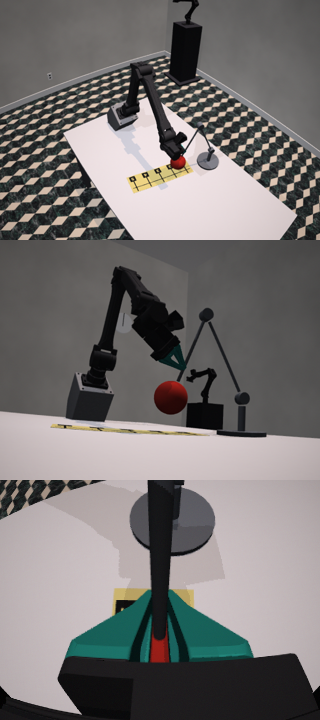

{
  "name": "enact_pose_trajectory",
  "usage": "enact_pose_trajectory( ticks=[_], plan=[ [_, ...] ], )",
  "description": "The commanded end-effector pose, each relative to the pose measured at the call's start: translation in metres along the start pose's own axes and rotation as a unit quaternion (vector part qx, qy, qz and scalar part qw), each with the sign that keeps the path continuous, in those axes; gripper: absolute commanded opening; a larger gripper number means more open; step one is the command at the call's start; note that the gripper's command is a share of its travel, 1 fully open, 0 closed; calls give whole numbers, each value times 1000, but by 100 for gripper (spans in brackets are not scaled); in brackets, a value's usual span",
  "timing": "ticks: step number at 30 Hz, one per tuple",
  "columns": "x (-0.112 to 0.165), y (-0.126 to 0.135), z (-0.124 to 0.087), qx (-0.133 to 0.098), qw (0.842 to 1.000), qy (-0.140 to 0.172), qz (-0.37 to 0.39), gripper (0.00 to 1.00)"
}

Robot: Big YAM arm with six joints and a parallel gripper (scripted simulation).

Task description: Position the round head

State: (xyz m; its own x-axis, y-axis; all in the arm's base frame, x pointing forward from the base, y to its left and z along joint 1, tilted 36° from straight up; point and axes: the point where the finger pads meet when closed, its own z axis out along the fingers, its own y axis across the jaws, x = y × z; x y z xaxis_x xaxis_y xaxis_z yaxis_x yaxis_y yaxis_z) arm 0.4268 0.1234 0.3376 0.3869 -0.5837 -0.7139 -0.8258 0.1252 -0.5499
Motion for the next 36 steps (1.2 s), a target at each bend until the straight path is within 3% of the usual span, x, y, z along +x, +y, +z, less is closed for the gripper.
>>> enact_pose_trajectory(
  ticks=[1,36],
  plan=[
    [10,-18,-15,19,1000,17,-2,0],
    [26,-32,-30,19,1000,17,-2,0]
  ],
)
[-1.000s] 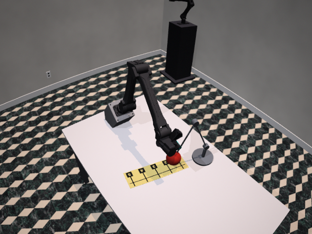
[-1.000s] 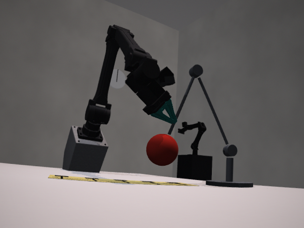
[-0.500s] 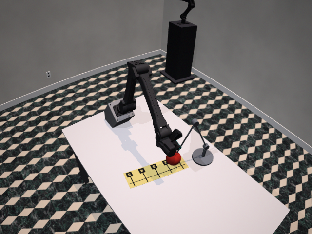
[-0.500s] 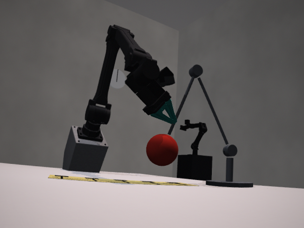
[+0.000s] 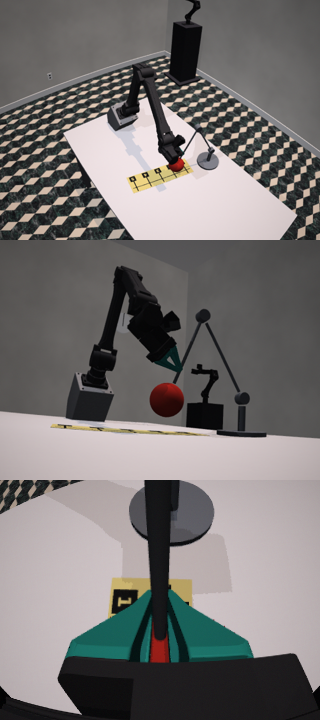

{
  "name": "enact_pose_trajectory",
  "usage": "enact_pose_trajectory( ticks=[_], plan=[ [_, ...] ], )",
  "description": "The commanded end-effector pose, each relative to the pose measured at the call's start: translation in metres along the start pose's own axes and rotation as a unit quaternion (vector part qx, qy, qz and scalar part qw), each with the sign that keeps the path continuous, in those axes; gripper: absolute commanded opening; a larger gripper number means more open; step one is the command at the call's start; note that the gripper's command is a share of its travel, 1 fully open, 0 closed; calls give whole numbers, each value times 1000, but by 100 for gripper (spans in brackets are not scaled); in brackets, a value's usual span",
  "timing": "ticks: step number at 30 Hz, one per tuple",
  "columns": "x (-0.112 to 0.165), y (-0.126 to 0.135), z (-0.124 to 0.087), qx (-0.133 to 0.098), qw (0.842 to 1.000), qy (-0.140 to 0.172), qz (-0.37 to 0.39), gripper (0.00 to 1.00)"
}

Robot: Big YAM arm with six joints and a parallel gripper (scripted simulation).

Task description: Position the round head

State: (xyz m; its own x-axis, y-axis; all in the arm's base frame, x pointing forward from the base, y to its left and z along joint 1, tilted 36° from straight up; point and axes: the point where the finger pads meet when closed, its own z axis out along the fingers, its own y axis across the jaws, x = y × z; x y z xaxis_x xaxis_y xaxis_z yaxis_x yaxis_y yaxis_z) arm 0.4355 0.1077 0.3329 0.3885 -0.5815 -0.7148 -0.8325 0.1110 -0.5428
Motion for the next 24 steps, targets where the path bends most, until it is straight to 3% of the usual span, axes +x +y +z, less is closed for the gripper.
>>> enact_pose_trajectory(
  ticks=[1,24],
  plan=[
    [10,-26,-24,27,999,19,-1,0],
    [6,-32,-30,27,999,19,-1,0]
  ],
)
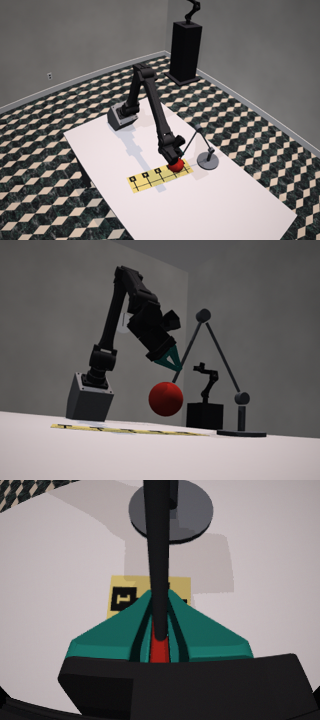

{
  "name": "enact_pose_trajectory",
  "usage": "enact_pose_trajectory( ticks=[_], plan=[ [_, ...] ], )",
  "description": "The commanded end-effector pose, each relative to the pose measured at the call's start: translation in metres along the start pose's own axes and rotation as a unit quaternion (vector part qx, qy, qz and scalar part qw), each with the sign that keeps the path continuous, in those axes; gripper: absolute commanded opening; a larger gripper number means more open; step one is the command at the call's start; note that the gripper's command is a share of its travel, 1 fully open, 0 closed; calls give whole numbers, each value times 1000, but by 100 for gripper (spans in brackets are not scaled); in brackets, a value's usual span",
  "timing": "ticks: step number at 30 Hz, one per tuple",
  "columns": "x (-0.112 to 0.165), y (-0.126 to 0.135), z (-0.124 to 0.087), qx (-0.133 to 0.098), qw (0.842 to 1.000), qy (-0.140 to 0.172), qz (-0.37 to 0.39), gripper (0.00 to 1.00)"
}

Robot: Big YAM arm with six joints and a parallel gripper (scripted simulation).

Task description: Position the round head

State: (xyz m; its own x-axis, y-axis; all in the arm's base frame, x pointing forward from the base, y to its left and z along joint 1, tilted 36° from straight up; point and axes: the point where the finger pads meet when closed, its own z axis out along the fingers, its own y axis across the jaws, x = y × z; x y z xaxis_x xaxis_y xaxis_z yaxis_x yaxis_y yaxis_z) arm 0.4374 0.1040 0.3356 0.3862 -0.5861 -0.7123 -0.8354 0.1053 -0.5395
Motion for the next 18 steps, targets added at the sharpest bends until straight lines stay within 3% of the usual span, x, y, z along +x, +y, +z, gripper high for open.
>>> enact_pose_trajectory(
  ticks=[1,6,7,18],
  plan=[
    [5,-29,-27,31,999,16,-1,0],
    [5,-30,-28,31,999,16,-1,0],
    [5,-28,-26,29,999,15,-2,100],
    [-1,-9,-9,9,1000,3,-4,100]
  ],
)
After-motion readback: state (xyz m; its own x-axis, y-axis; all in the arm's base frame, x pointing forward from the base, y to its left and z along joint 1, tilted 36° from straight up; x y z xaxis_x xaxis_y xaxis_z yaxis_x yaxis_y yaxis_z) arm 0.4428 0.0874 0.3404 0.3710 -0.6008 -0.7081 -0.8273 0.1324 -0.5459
